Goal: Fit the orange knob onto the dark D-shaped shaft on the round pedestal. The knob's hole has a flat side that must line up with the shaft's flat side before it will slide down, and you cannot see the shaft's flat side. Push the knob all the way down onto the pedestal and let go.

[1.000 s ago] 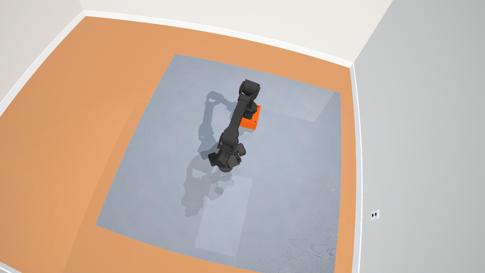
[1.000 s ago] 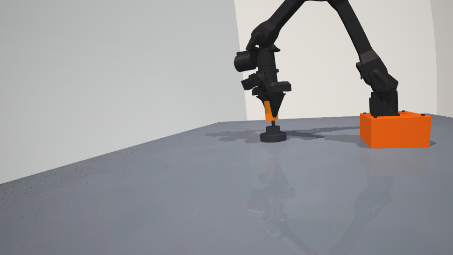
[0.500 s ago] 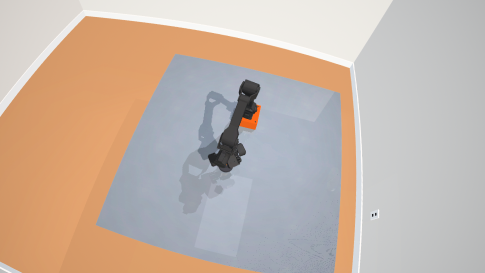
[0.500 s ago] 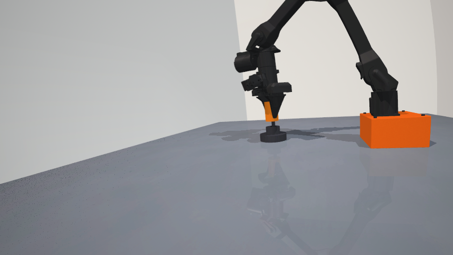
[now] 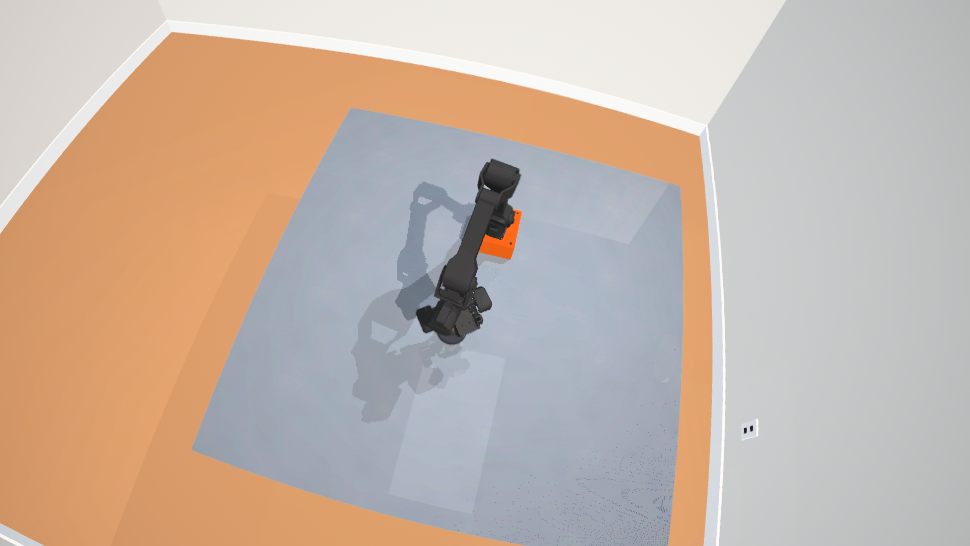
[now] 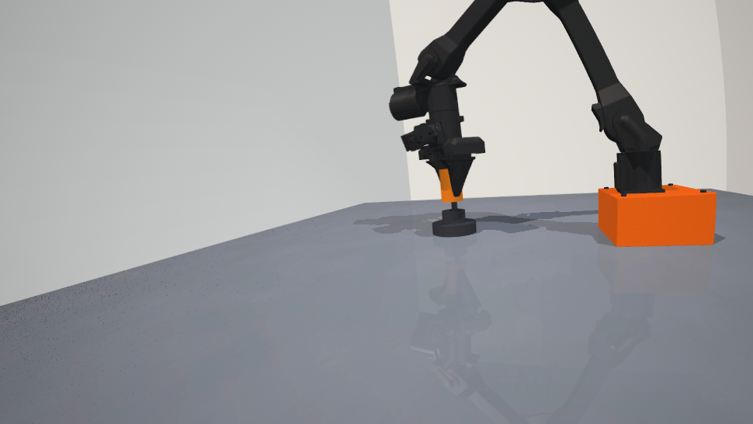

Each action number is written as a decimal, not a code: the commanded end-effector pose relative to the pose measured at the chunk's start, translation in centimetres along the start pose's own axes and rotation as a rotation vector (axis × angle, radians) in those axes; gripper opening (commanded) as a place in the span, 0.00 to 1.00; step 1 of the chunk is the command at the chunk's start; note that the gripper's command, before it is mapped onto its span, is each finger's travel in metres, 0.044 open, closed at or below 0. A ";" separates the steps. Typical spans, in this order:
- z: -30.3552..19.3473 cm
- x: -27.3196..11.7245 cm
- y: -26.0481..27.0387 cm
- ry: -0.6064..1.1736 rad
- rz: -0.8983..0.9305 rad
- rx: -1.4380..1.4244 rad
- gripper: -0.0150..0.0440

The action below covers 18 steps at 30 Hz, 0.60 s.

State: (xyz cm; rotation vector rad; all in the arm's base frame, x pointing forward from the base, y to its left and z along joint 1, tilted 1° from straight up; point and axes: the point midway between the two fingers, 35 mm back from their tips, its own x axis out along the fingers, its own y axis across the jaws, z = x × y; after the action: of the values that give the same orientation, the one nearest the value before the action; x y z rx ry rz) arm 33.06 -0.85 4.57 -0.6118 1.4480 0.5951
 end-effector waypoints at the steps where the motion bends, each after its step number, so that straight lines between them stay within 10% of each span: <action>1: 0.0 -0.3 0.0 -0.002 -0.001 -0.003 0.25; 18: 0.0 -0.2 0.0 -0.002 -0.001 -0.212 0.25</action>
State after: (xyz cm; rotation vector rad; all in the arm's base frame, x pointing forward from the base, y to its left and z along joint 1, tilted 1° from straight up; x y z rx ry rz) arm 33.10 -0.86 4.83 -0.7713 1.3970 0.7485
